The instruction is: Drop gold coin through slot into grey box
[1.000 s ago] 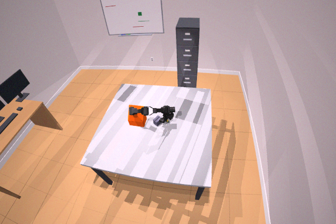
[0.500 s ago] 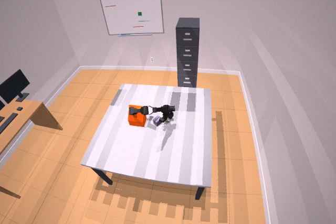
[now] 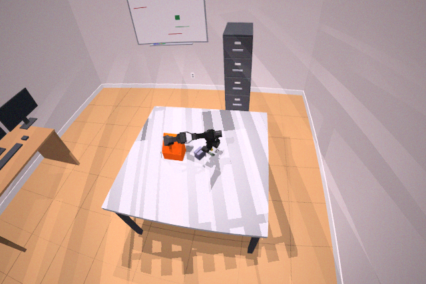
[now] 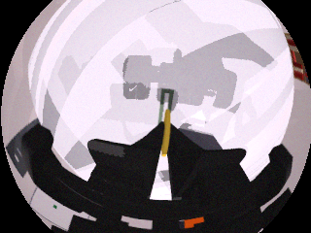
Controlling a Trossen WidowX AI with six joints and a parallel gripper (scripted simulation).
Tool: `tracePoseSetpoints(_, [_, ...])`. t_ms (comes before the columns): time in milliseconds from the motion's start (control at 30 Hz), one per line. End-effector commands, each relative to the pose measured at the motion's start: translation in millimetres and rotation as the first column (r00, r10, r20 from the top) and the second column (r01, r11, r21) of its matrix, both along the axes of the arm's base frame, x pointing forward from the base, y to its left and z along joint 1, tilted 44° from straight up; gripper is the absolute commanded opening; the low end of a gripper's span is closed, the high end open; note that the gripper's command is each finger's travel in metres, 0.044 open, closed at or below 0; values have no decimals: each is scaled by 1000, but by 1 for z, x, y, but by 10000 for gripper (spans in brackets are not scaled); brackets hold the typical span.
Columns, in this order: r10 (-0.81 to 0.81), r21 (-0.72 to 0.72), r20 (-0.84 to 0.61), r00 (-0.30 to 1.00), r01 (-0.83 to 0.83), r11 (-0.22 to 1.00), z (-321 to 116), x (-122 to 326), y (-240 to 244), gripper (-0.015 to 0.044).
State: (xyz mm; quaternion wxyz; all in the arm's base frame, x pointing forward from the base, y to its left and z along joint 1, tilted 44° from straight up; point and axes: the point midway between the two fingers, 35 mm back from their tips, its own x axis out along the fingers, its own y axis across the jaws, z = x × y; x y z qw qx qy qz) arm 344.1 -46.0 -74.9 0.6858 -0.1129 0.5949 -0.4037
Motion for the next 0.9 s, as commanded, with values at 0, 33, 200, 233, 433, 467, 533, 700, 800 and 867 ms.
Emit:
tracePoseSetpoints(0, [-5,7,14,1000,5,1000,9,3,8,0])
tracePoseSetpoints(33, [-6,7,14,1000,5,1000,11,3,10,0])
tracePoseSetpoints(200, [-7,7,15,1000,7,1000,20,3,19,0])
tracePoseSetpoints(233, [-7,6,16,1000,7,1000,22,3,21,0])
tracePoseSetpoints(433, [-9,5,17,1000,9,1000,34,2,31,0])
tracePoseSetpoints(467, [-9,5,18,1000,9,1000,36,2,32,0])
tracePoseSetpoints(533, [-9,4,18,1000,9,1000,37,1,34,0])
tracePoseSetpoints(700, [76,10,-62,995,-76,997,38,2,33,0])
tracePoseSetpoints(800, [150,21,-131,980,-148,989,38,2,33,0])
tracePoseSetpoints(867, [198,31,-176,964,-196,980,38,2,32,0])
